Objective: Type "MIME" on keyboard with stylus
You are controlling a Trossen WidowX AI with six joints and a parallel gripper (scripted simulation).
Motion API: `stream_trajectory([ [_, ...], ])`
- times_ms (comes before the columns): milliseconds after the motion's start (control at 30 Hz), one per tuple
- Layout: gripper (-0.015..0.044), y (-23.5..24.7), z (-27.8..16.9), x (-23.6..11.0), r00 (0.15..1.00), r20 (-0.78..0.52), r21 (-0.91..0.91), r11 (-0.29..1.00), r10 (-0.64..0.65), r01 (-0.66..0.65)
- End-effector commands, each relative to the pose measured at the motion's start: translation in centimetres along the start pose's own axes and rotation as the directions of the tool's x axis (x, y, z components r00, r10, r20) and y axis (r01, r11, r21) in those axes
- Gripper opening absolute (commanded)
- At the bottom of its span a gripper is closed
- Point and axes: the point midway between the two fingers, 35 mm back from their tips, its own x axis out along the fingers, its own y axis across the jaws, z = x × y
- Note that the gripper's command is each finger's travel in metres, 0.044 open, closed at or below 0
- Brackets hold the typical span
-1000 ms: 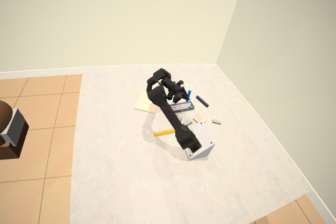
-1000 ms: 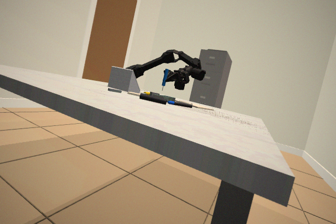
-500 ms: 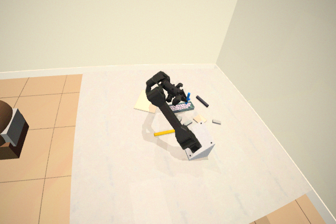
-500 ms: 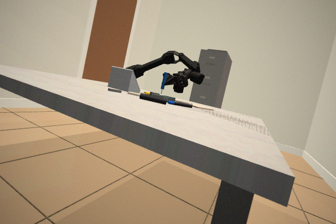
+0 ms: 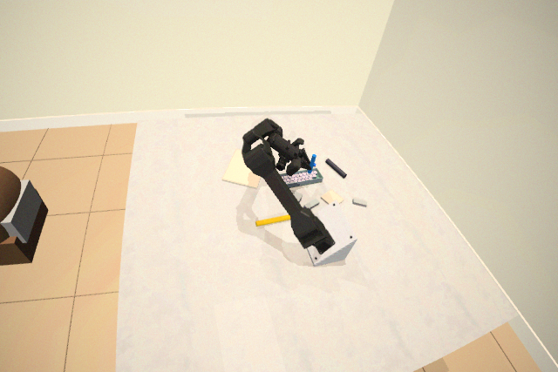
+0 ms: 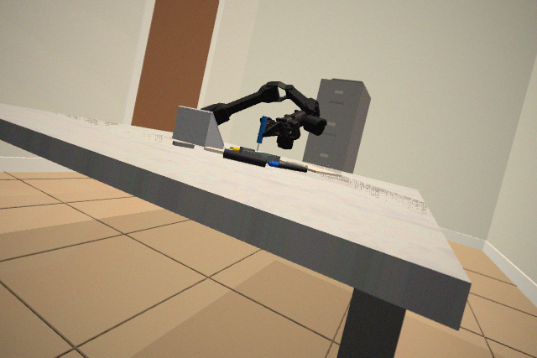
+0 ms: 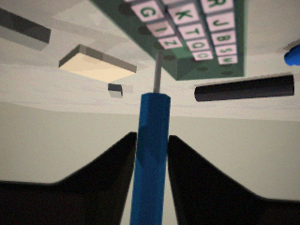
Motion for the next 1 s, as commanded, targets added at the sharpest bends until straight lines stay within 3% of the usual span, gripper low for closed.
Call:
stream_trajectory([
  [0, 0.0081, 0.0, 0.1, 0.1, 1.0, 0.004, 0.003, 1.0, 0.003, -0.003],
  [967, 0.0081, 0.0, 1.2, 0.7, 1.0, 0.005, 0.002, 1.0, 0.003, -0.003],
])
